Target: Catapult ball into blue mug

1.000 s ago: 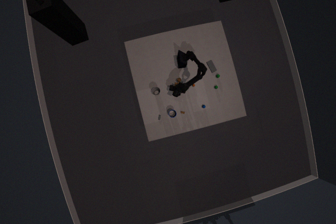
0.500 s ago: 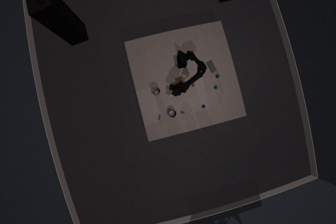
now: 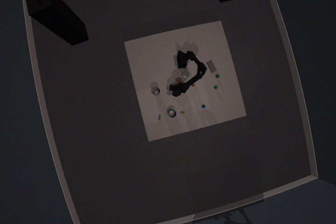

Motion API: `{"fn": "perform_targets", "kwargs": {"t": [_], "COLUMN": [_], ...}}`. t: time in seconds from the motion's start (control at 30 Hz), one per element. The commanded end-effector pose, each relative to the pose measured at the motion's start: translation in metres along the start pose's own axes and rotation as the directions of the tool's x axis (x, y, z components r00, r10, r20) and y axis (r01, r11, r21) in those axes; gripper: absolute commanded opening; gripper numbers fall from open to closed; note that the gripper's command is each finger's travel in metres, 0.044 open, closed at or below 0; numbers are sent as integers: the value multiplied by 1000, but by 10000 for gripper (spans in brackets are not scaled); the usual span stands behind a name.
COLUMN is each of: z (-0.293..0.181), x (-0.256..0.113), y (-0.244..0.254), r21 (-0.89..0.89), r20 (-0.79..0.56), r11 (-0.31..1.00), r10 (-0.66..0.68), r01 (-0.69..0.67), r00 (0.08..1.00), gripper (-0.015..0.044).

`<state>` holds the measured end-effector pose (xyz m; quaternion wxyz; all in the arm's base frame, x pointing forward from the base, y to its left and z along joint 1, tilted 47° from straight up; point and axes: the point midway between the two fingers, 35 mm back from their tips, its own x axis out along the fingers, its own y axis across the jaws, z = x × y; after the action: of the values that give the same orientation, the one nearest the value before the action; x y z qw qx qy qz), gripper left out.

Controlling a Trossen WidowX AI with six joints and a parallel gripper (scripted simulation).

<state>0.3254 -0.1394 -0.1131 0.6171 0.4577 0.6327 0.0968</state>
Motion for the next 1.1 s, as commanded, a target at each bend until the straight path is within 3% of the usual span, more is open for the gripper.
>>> {"fn": "perform_targets", "kwargs": {"t": [0.0, 0.53, 0.97, 1.07], "z": [0, -1, -1, 2], "x": [4, 18, 18, -5], "y": [-1, 0, 0, -1], "r21": [9, 2, 2, 3], "r20": [6, -1, -1, 1], "r11": [1000, 1000, 1000, 1000], "r10": [4, 2, 2, -1], "r01": [-4, -2, -2, 1], "r00": [1000, 1000, 1000, 1000], "gripper": [0, 0, 341, 420]}}
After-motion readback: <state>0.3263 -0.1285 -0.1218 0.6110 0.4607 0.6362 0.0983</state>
